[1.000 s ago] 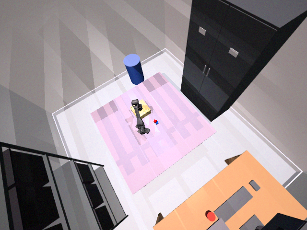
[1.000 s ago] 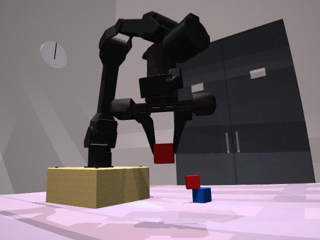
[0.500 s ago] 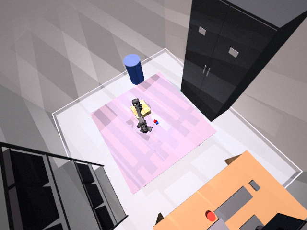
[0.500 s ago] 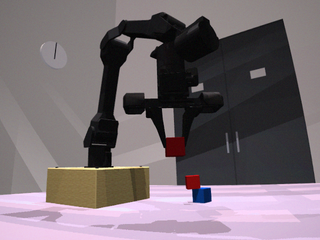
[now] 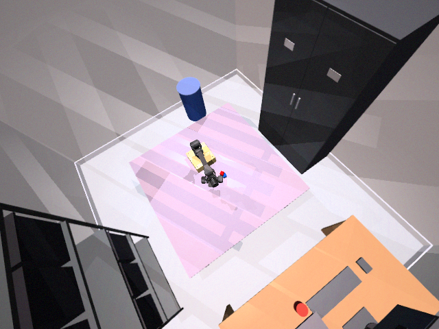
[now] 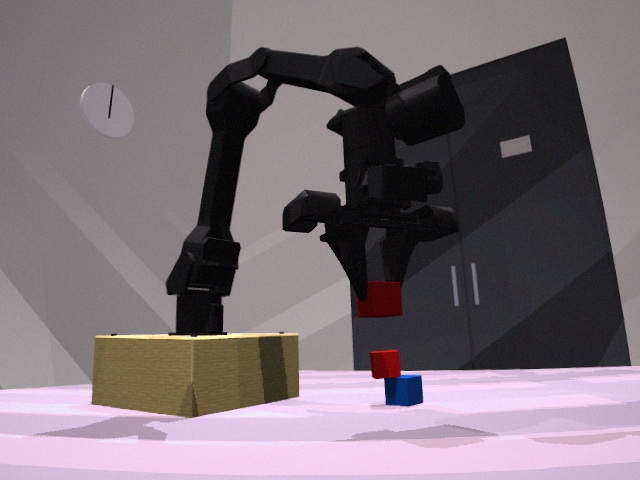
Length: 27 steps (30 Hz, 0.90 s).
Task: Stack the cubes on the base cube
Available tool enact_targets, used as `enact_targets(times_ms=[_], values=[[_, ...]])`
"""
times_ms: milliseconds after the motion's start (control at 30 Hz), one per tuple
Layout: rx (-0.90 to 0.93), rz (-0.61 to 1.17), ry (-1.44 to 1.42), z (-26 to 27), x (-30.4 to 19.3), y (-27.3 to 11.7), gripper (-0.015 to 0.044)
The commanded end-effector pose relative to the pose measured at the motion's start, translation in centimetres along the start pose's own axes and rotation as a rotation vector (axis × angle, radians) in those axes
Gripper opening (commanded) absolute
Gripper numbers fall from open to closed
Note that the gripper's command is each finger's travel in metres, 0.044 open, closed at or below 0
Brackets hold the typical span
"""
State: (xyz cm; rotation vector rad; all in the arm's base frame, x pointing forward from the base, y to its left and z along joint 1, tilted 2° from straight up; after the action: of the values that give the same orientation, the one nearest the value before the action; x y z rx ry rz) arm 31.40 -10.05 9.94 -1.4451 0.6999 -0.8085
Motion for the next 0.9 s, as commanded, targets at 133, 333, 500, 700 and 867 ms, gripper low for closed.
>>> enact_targets(times_ms=[133,333,500,700,867], values=[[0.0,-0.004,-0.182,1.7,-1.6,0.1,0.0105],[0.002,-0.004,-0.327,3.1,-3.0,0.2,0.0105],[0.003,-0.004,-0.448,4.1,-4.3,0.3,0.0105],[0.004,-0.004,-0.592,5.2,-5.8,0.3,0.0105],[0.005,-0.004,-0.713,6.1,-7.2,0.4,0.0105]])
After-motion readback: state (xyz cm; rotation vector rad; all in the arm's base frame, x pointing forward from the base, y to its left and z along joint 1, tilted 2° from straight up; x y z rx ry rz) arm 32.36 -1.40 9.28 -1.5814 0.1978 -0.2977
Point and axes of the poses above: the point midway between the two fingers, 35 mm back from their tips, its own y axis out along the fingers, its own z axis across the jaws, x = y × z, the point moved 2 cm from there along -y, back along the fingers, and after that the axes turned 13 degrees about y, right-handed, at the moved point
